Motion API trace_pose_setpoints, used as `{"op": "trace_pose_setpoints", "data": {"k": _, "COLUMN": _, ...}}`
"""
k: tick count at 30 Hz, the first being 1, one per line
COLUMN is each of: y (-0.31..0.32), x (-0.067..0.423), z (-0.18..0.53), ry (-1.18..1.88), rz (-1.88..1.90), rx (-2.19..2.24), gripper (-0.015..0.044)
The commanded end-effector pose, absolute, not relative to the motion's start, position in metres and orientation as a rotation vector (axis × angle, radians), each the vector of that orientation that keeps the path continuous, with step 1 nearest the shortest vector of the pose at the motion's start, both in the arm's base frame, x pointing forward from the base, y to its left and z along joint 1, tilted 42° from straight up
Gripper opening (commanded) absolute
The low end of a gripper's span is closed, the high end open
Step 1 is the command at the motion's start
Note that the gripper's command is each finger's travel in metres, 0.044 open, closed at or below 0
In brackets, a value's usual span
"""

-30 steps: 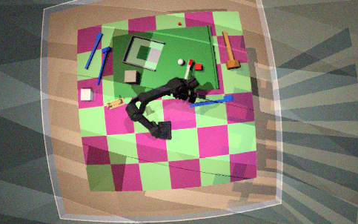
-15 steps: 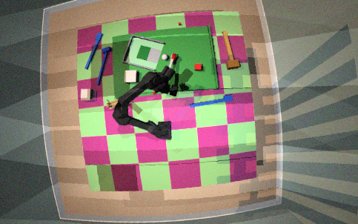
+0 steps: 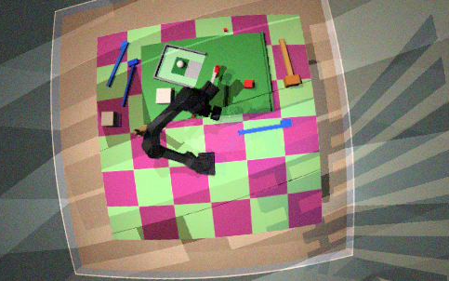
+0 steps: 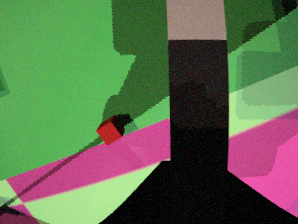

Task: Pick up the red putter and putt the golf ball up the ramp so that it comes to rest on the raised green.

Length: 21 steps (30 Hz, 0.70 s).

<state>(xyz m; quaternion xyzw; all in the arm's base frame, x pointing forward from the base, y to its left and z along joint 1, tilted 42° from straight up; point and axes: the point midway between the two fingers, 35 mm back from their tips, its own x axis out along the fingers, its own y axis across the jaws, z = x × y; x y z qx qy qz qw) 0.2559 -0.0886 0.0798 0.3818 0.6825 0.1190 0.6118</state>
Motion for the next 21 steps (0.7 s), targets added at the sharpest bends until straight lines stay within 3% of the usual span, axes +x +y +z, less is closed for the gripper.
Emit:
{"op": "trace_pose_setpoints", "data": {"k": 1, "y": -0.1017, "x": 0.2548, "z": 0.0932, "ry": 1.569, "rz": 0.272, "rx": 0.873, "gripper": 0.0}}
{"op": "trace_pose_setpoints", "data": {"k": 21, "y": -0.0959, "x": 0.2551, "z": 0.0875, "ry": 1.571, "rz": 0.272, "rx": 0.881, "gripper": 0.0}}
